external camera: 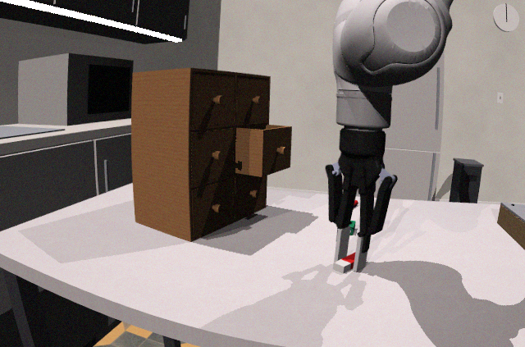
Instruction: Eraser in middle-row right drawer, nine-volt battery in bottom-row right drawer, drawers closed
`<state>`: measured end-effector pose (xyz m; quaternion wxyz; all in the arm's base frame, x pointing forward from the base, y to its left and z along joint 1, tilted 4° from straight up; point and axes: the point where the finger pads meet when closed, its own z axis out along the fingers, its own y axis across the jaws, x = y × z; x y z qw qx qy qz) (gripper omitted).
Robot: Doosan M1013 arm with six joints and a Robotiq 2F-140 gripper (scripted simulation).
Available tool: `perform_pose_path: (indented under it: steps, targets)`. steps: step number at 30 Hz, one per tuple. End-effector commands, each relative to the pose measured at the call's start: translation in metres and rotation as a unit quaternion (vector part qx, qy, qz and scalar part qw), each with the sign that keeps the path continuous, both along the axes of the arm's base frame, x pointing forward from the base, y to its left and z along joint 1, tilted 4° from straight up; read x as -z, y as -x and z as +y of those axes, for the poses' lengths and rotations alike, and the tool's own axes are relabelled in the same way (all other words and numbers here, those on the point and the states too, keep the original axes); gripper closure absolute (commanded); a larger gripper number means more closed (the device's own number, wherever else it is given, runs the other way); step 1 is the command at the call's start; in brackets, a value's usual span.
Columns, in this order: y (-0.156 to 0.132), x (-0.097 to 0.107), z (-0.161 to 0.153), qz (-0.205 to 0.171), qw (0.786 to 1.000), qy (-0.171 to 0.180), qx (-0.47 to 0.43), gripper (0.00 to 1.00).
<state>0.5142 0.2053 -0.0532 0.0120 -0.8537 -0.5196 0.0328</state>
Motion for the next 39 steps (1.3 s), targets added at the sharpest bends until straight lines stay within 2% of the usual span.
perform_pose_path:
  steps: [1,7,8,29,31,33,35,39]
  targets:
    - [0.000,0.000,0.000,0.000,1.000,0.000,0.000,0.77]
    - [0.000,0.000,0.000,0.000,1.000,0.000,0.000,0.77]
    - [0.000,0.000,0.000,0.000,1.000,0.000,0.000,0.89]
    - [0.000,-0.002,0.000,0.000,1.000,0.000,0.000,0.89]
    - [-0.001,-0.011,0.000,0.000,1.000,0.000,0.000,0.89]
    - [-0.002,-0.029,0.000,0.000,1.000,0.000,0.000,0.89]
    - [-0.002,-0.029,0.000,0.000,1.000,0.000,0.000,0.89]
    - [-0.005,-0.077,0.001,0.000,1.000,0.000,0.000,0.89]
